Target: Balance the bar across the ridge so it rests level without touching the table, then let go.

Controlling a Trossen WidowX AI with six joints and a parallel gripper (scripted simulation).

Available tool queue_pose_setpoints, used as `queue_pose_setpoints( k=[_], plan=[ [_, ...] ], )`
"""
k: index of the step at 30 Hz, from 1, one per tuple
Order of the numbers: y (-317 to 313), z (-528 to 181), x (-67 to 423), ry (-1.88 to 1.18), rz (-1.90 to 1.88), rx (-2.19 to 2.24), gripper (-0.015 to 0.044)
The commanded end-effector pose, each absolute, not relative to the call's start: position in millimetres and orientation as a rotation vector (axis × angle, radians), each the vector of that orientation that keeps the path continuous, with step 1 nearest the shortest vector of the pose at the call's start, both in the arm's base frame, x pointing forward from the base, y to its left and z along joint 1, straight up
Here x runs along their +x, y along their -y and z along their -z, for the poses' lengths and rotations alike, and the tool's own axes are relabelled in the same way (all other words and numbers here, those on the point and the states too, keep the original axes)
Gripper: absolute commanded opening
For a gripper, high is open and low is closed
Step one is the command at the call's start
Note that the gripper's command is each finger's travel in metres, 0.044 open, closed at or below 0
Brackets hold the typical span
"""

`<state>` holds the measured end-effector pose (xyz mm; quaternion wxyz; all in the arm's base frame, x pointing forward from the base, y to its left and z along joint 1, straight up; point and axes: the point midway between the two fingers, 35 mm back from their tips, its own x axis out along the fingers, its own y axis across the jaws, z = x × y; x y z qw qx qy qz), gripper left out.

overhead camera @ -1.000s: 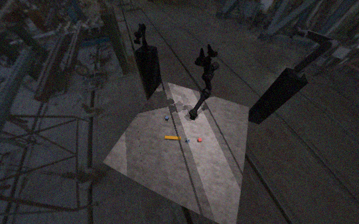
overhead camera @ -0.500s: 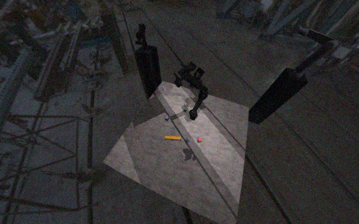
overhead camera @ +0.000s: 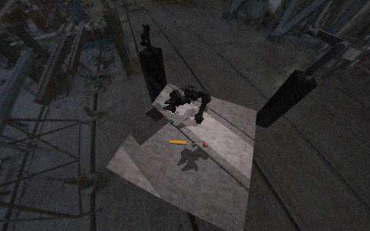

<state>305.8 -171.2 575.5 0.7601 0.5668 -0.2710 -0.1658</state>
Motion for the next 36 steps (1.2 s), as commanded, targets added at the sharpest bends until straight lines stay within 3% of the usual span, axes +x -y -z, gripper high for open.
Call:
queue_pose_setpoints(
  k=[1,8,15,26,36],
  plan=[
    [176.6,-515.2,344.3,0.377,0.47,1.235,0.0315],
    [173.0,-408.3,385.8,0.002,0.633,1.214,0.0315],
    [155.8,-303.7,397.8,-0.386,0.761,1.167,0.0315],
    [114.5,-174.1,366.3,-0.973,0.89,1.047,0.0315],
    [87.6,-119.7,328.2,-1.32,0.951,0.968,0.0315]
  ],
)
